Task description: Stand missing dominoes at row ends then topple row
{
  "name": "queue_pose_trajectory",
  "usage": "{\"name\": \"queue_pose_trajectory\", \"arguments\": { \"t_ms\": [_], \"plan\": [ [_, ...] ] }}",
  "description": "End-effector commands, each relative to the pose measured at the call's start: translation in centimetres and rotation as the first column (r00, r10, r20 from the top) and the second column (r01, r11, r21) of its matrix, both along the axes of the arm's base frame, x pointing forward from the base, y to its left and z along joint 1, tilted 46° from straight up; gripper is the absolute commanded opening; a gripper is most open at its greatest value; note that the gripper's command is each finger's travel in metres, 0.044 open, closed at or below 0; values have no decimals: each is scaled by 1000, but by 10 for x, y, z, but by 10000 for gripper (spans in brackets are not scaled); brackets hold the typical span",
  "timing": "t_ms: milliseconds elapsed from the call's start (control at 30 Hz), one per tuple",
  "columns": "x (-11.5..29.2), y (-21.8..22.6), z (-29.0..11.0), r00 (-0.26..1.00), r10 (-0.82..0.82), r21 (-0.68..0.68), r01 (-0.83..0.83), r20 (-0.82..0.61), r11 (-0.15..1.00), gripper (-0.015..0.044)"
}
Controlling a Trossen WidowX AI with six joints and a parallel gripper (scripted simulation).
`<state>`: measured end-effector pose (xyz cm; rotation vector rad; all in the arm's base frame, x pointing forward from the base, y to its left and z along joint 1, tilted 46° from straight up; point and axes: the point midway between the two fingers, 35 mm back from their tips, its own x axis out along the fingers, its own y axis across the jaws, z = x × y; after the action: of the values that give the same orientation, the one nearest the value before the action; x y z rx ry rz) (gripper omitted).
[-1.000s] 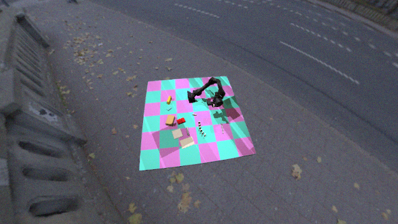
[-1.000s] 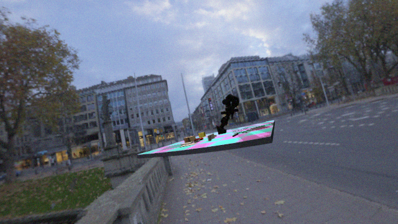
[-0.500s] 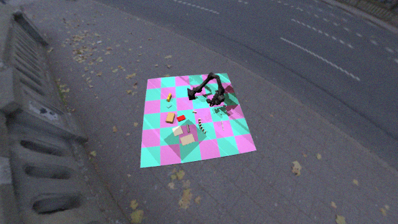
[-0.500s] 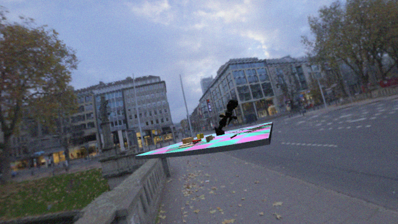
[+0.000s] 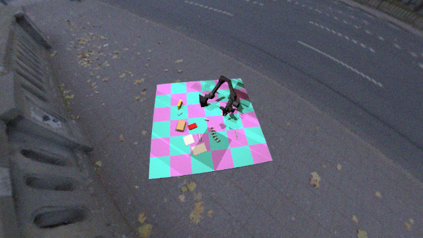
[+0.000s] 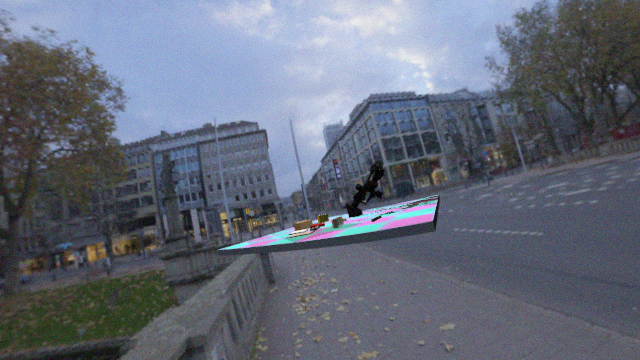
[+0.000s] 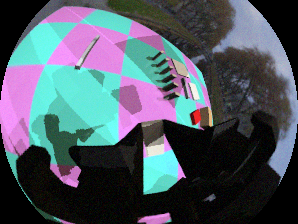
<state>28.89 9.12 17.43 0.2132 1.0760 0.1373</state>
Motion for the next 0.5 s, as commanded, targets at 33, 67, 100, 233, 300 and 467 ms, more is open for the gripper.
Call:
{"name": "queue_pose_trajectory", "arguments": {
  "t_ms": [33,67,100,233,300,467],
  "plan": [
    [3,4,0,992,-57,-27,61,116,998,107],
    [3,5,1,988,-67,-28,72,138,997,107],
    [4,5,2,984,-77,-29,83,160,996,107],
    [5,9,5,962,-120,-21,129,247,991,107],
    [5,10,7,947,-143,-10,153,289,988,107],
    [3,13,12,898,-206,34,209,389,977,107]
  ]
}}
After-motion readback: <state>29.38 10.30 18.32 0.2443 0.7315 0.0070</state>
